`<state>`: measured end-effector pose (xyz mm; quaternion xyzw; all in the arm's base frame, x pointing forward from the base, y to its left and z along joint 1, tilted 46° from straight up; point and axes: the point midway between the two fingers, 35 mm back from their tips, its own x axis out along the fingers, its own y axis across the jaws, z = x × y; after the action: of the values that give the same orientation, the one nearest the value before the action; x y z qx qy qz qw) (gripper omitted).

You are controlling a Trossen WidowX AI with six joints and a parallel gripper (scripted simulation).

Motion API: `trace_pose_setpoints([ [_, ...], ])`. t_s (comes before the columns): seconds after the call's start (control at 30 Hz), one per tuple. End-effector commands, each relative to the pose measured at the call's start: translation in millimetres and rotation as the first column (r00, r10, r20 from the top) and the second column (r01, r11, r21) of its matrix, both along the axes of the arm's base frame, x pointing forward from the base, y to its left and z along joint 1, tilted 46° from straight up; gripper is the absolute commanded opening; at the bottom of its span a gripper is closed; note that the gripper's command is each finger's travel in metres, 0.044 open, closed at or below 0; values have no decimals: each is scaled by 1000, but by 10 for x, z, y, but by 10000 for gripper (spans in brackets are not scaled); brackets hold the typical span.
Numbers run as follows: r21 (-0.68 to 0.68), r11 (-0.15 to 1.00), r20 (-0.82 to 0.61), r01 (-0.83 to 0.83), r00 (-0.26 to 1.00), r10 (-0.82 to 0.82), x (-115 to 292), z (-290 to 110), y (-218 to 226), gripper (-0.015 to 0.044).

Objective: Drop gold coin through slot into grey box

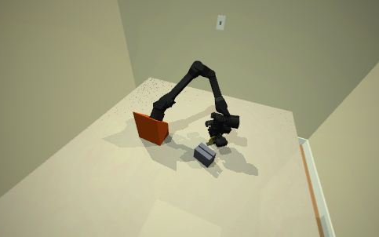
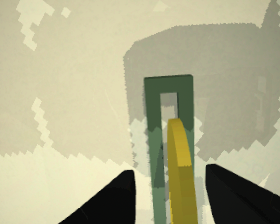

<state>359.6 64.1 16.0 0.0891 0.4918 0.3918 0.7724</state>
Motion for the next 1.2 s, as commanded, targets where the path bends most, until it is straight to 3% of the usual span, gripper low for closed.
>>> trace_pose_setpoints([
  [0.0, -3, 1000, -6, 6, 1000, -6, -7, -28, 6, 82],
  [0.13, -3, 1000, -6, 6, 1000, -6, -7, -28, 6, 0],
  [1.17, -12, 1000, -8, 6, 1000, -6, -77, 308, -367, 0],
])
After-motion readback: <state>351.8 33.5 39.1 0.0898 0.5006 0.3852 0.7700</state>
